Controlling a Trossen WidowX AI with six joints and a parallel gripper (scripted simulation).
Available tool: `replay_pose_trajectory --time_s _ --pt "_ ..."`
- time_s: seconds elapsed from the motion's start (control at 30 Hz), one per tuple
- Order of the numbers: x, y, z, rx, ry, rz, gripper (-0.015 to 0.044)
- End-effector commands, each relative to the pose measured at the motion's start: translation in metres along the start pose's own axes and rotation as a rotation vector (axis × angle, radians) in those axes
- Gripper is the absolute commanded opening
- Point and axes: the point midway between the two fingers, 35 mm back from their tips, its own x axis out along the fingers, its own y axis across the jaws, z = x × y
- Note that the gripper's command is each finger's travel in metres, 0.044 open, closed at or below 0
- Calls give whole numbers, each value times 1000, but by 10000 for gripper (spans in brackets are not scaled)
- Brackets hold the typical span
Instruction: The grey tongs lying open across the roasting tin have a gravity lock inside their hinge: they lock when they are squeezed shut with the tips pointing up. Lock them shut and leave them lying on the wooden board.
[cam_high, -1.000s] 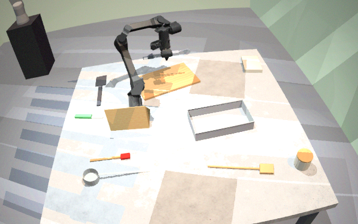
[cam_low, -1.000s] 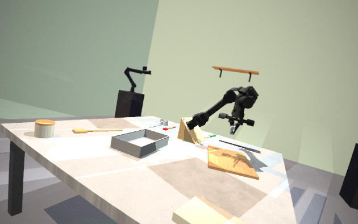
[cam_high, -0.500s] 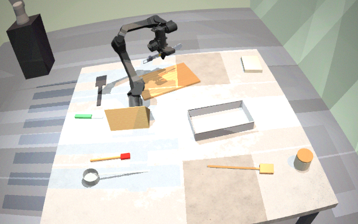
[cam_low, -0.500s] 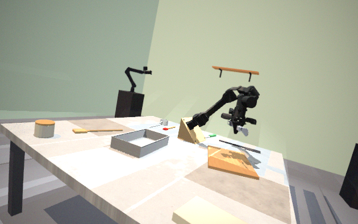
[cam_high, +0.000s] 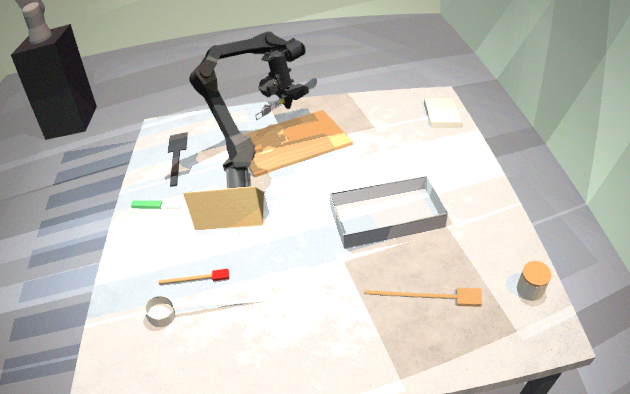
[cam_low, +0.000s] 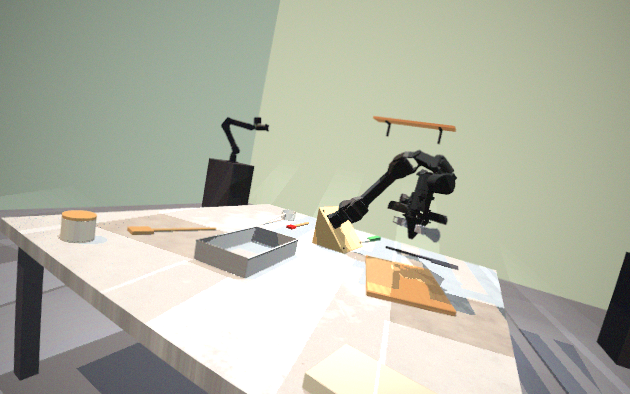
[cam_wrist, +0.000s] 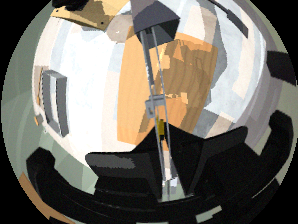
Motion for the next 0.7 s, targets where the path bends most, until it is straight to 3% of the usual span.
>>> replay_pose_trajectory --time_s 0.0,0.67 --pt "5 2 1 -41 42 44 -150" --pt "19 -4 -3 -199 409 190 -150"
